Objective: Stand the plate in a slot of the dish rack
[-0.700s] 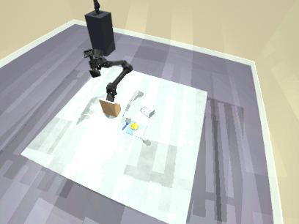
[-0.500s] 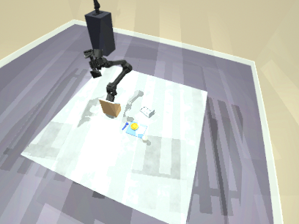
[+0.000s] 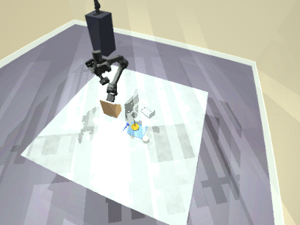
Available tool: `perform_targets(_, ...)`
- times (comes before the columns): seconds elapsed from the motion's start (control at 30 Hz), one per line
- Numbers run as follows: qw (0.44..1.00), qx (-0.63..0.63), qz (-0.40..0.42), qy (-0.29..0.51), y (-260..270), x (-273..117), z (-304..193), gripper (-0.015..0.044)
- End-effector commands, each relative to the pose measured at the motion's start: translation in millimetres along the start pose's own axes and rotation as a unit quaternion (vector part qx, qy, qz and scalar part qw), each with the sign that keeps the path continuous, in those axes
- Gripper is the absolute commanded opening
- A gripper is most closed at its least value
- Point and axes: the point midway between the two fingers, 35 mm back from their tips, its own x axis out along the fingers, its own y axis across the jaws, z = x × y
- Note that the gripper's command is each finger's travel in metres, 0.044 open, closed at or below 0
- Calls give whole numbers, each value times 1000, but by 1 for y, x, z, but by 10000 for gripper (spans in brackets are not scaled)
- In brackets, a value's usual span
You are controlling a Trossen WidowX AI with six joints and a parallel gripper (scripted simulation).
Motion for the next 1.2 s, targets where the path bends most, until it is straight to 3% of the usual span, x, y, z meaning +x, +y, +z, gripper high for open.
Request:
perform_targets(0.0,998,22,62,0,21,21,7,400)
perform_targets(0.6,938,84,333,48,142,82,43,400)
perform_targets(1.17,821,89,538,170,262,85,66,400)
